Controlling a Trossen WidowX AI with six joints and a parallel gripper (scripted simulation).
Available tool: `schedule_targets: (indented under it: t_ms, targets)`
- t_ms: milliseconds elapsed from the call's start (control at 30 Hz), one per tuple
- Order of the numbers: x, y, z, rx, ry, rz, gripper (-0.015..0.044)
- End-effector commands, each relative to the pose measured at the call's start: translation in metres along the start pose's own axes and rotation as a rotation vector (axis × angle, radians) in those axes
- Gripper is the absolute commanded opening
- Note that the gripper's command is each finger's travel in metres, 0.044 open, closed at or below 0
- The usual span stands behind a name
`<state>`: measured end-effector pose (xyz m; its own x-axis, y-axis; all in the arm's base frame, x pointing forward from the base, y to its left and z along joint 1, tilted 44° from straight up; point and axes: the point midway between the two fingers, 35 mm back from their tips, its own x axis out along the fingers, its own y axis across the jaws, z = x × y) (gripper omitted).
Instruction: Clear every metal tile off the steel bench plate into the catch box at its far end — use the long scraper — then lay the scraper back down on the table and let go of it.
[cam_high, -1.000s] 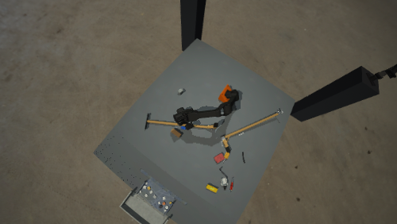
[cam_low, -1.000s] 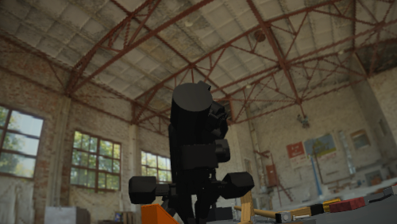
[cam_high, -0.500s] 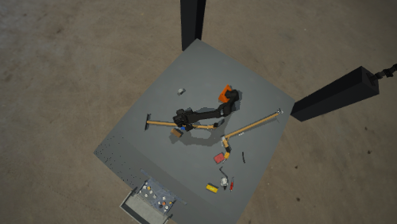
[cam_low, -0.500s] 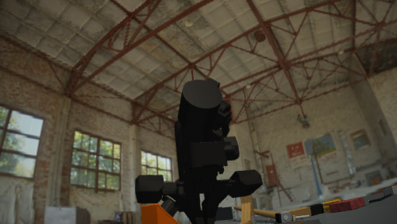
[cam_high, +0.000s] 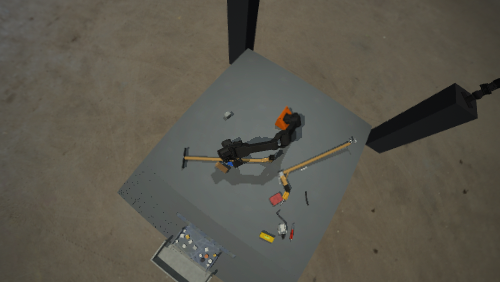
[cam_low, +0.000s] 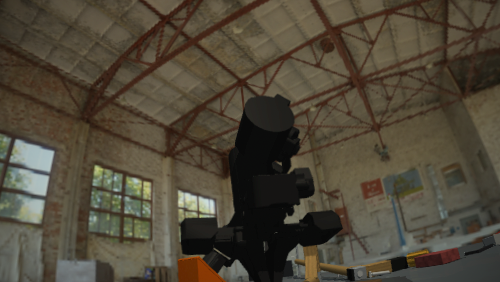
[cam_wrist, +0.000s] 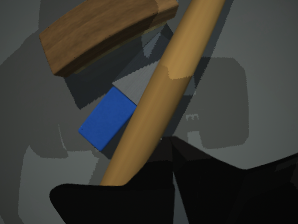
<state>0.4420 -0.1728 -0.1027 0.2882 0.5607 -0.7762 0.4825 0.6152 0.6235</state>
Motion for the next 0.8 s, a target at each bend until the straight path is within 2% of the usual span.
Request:
schedule_targets:
  t_ms: [0,767]
  targets:
    - [0.001,0.006,0.003,-0.005,-0.002,0.006,0.0]
    - [0.005,0.026,0.014,-0.005,-0.002,0.009,0.0]
